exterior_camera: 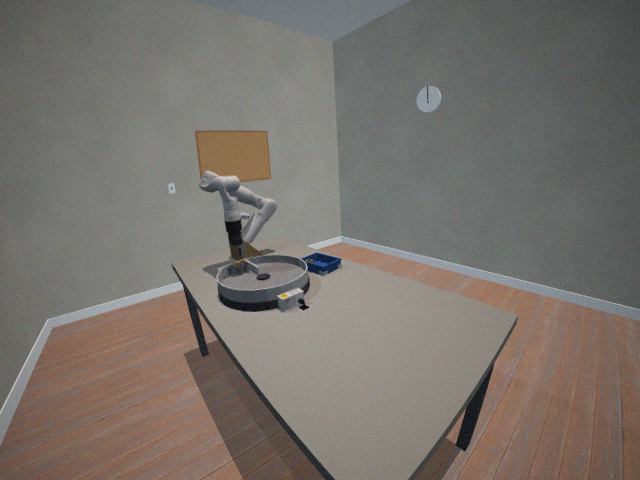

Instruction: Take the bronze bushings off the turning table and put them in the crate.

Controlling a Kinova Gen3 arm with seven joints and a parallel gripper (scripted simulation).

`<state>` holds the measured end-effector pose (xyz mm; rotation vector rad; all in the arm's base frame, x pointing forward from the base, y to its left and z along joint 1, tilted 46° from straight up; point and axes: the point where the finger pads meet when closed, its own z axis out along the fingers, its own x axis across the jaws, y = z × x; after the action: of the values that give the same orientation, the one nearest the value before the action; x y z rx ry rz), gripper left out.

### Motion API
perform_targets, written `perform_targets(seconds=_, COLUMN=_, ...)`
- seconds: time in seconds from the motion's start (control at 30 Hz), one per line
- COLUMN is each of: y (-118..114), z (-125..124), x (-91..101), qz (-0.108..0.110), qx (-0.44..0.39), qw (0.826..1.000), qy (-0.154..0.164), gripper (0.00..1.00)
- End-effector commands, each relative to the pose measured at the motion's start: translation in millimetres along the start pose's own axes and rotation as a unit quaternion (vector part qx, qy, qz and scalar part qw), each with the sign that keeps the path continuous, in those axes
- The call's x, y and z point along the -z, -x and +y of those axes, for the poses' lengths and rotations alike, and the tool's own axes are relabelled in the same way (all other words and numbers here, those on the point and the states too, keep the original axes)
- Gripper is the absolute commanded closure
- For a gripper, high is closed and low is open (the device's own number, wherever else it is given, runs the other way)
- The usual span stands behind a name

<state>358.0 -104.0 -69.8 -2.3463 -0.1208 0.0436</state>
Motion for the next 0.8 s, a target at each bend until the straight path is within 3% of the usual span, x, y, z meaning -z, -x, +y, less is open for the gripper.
perform_targets(seconds=0.0, y=0, z=0, x=0.7, qz=0.001, qx=0.000, qw=1.000, qy=0.000, gripper=0.55)
perform_targets(seconds=0.17, y=15, z=58, x=-2.1, qz=0.001, qx=0.000, qw=1.000, qy=0.001, gripper=0.55)
perform_targets(seconds=0.77, y=17, z=59, x=-1.9, qz=0.002, qx=-0.002, qw=1.000, qy=0.000, gripper=0.55)
